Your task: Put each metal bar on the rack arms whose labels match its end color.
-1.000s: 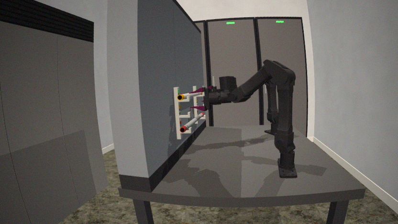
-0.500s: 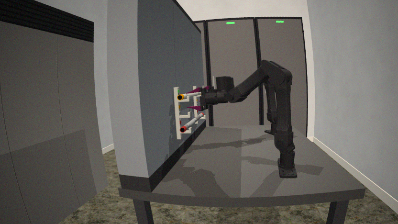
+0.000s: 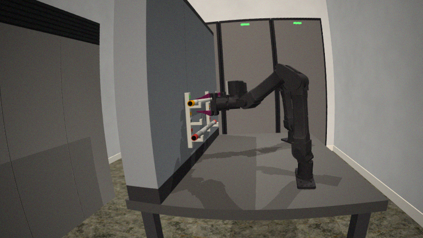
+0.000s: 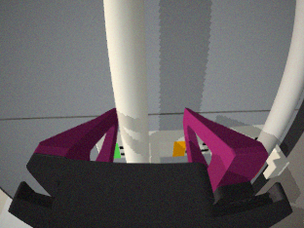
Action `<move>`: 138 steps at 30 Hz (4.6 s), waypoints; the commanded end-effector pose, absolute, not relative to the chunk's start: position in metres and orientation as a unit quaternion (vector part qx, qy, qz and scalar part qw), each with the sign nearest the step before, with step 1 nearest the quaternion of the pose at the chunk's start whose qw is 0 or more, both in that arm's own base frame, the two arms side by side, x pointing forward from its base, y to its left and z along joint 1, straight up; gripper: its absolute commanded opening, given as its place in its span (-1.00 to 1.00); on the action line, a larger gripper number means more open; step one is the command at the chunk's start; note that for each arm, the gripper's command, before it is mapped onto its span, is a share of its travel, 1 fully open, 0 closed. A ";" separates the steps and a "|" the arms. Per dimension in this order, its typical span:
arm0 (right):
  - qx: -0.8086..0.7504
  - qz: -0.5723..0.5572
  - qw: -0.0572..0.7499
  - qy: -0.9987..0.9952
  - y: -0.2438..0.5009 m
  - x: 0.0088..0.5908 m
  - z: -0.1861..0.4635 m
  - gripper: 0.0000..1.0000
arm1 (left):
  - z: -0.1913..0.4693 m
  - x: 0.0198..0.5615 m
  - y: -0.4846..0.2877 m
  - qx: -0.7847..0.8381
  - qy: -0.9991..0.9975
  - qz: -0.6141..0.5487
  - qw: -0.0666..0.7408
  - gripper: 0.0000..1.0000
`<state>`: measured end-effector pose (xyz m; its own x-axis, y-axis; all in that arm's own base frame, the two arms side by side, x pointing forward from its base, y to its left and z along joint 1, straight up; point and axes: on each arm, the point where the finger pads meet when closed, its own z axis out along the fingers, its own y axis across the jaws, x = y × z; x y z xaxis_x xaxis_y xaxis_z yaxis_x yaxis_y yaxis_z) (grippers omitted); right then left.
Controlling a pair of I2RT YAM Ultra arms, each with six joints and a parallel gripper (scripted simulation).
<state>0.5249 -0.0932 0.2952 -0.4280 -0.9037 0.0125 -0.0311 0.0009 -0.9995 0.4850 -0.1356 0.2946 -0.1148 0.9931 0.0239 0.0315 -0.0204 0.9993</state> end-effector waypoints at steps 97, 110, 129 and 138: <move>-0.376 -0.599 0.377 0.598 -0.096 0.524 0.321 -1.00 | 0.321 0.485 -0.134 0.470 0.528 0.528 0.471 -1.00; -0.376 -0.599 0.377 0.598 -0.096 0.524 0.334 -1.00 | 0.334 0.485 -0.134 0.470 0.528 0.528 0.471 -1.00; -0.376 -0.599 0.377 0.598 -0.096 0.524 0.353 -1.00 | 0.353 0.485 -0.134 0.470 0.528 0.528 0.470 -1.00; -0.376 -0.599 0.377 0.598 -0.096 0.524 0.359 -1.00 | 0.359 0.485 -0.134 0.470 0.528 0.528 0.470 -1.00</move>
